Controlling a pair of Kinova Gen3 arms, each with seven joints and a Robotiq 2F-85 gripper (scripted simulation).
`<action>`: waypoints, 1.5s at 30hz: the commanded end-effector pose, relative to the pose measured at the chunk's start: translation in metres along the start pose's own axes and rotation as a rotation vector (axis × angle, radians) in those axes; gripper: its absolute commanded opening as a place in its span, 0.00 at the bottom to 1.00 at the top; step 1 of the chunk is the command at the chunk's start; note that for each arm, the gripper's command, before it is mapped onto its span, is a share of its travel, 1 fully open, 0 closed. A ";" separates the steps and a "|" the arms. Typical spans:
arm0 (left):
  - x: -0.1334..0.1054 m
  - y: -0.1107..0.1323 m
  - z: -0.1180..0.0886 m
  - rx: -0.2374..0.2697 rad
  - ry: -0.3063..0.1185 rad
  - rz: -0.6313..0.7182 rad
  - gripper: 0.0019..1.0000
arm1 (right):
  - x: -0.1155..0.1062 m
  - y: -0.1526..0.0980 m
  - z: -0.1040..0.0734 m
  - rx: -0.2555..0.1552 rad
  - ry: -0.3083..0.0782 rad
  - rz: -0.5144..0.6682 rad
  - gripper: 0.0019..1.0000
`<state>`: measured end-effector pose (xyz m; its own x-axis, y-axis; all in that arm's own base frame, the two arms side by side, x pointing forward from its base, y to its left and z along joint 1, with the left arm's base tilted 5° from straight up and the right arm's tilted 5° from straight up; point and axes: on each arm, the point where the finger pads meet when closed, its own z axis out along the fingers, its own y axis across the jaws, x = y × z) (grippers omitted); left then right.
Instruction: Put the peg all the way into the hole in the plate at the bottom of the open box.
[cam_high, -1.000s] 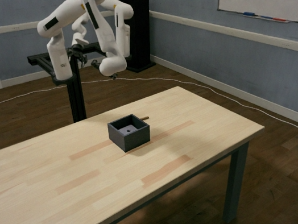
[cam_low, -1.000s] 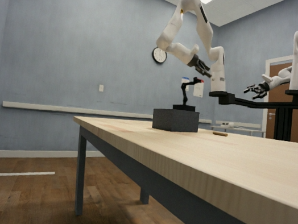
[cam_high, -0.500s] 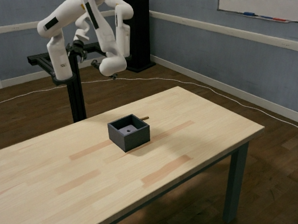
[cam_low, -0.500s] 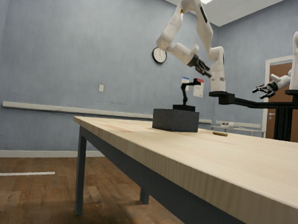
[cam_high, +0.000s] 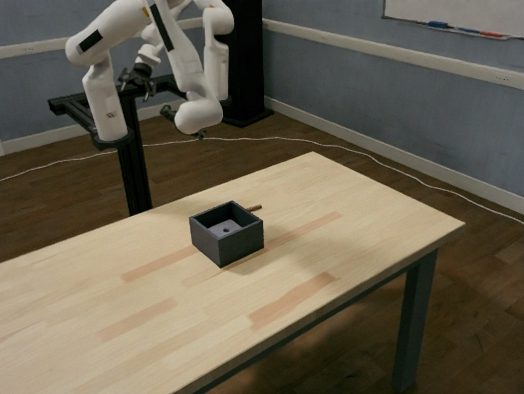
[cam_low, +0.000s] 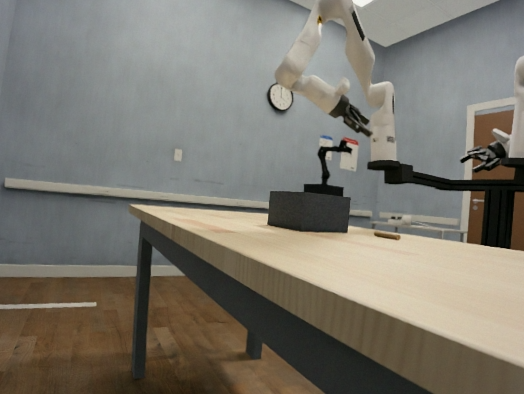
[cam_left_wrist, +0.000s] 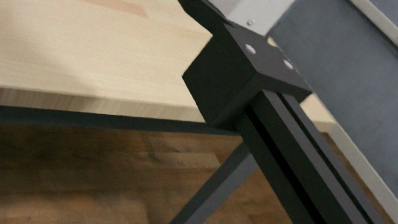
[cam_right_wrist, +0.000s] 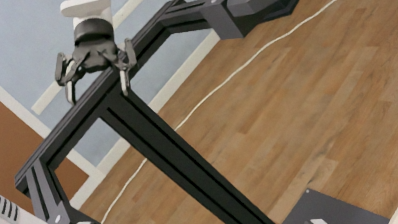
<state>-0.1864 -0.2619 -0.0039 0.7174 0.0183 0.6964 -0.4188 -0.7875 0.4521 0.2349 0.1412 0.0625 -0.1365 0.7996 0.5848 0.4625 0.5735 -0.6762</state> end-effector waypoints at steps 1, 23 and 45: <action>-0.007 -0.001 -0.019 -0.024 -0.017 0.017 1.00 | 0.000 0.000 0.000 -0.001 0.000 -0.001 1.00; -0.033 -0.021 -0.117 -0.152 -0.114 0.113 1.00 | 0.000 0.000 0.000 -0.001 0.000 -0.001 1.00; -0.037 -0.053 -0.196 -0.258 -0.194 0.194 1.00 | 0.000 0.000 0.000 -0.001 0.000 -0.001 1.00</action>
<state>-0.2982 -0.1034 0.0542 0.6930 -0.2489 0.6766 -0.6638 -0.5863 0.4643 0.2349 0.1412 0.0625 -0.1365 0.7996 0.5848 0.4625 0.5735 -0.6762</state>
